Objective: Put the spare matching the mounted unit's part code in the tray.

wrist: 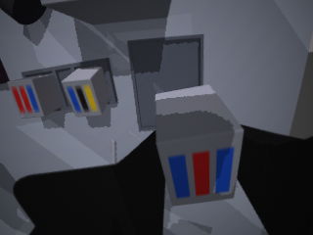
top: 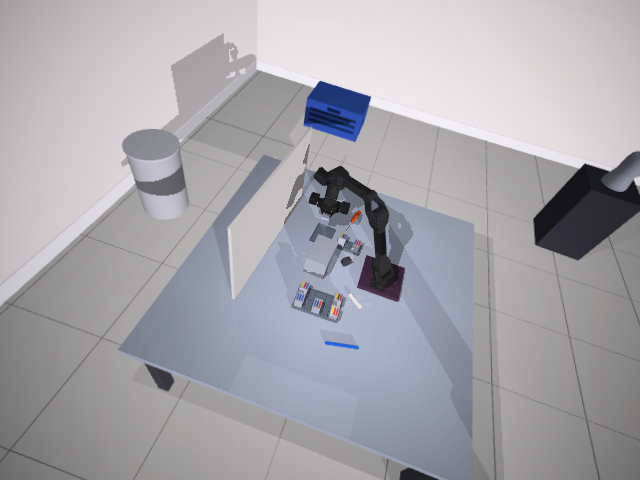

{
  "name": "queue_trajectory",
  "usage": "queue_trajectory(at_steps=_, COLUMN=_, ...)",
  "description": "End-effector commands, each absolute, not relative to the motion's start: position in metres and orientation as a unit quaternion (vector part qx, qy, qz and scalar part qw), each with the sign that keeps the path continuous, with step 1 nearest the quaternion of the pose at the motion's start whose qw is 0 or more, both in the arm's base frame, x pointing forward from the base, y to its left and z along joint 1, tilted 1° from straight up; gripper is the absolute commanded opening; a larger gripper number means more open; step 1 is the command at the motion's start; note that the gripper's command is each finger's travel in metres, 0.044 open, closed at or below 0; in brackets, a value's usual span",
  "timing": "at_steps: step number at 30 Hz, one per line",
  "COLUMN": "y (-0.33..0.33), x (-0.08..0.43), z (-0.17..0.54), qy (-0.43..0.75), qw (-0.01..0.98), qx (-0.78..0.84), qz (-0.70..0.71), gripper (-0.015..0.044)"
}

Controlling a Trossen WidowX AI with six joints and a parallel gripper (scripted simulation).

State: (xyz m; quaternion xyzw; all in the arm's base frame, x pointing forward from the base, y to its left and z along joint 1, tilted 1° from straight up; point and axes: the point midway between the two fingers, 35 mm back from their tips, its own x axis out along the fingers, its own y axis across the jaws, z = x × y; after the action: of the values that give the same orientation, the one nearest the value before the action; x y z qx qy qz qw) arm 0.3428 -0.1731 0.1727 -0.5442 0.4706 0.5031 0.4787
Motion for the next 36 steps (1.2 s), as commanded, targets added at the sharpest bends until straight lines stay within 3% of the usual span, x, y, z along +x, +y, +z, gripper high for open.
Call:
queue_trajectory(at_steps=1, y=-0.173, x=0.343, z=0.168, qy=0.469, qw=0.478, qx=-0.543, qz=0.507, gripper=0.0)
queue_trajectory(at_steps=36, y=-0.174, x=0.346, z=0.144, qy=0.468, qw=0.478, qx=-0.543, qz=0.507, gripper=0.0)
